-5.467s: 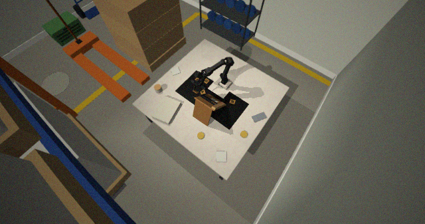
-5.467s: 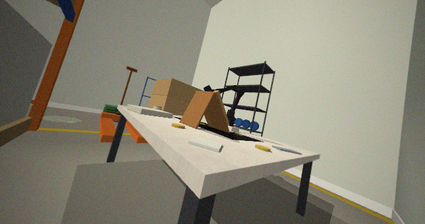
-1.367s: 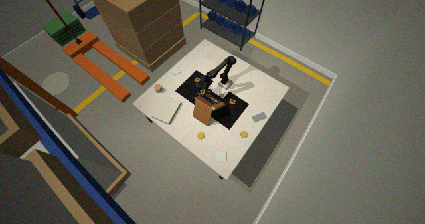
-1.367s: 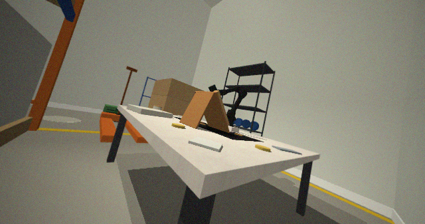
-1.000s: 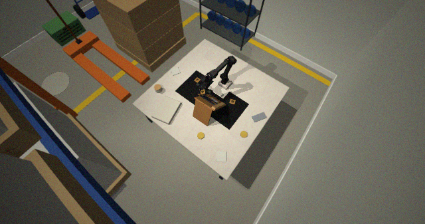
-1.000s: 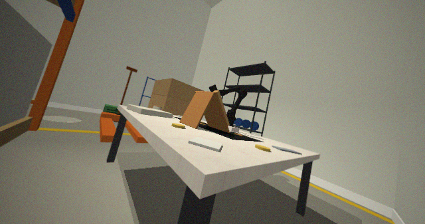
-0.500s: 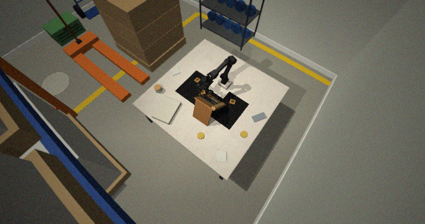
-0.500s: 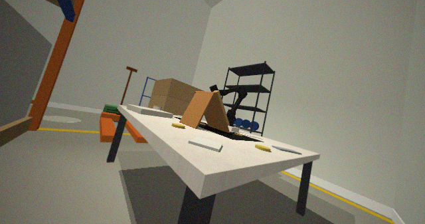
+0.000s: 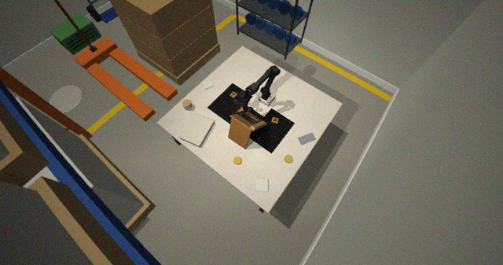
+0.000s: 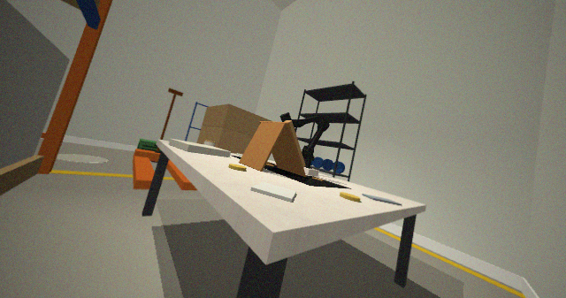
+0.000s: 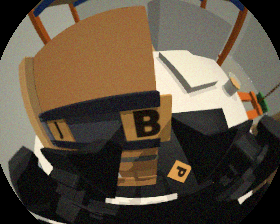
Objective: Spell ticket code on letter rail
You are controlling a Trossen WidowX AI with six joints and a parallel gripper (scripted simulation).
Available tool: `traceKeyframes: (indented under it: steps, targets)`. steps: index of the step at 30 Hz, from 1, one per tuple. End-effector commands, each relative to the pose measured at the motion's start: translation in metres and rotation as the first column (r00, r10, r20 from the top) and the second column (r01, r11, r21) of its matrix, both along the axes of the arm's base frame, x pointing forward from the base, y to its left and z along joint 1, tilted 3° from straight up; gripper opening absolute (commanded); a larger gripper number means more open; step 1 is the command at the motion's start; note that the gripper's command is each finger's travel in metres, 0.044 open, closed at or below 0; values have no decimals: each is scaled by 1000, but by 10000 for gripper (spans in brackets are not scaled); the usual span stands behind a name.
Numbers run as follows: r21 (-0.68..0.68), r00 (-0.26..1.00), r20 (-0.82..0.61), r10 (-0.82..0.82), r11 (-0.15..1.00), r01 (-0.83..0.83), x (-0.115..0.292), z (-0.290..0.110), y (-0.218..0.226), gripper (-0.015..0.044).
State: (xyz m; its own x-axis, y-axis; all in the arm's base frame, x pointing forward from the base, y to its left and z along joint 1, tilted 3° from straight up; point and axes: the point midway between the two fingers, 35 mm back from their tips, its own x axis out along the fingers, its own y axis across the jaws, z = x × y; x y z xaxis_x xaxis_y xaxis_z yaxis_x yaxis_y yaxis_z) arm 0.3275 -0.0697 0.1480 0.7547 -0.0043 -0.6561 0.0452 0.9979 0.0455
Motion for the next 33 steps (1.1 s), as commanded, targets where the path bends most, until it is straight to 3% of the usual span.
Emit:
traceKeyframes:
  steps: [1,33]
  targets:
    - [2,1000,-3,-4,1000,4,-1,-1,2,0]
    - [3,1000,-3,-4,1000,4,0,0,17,0]
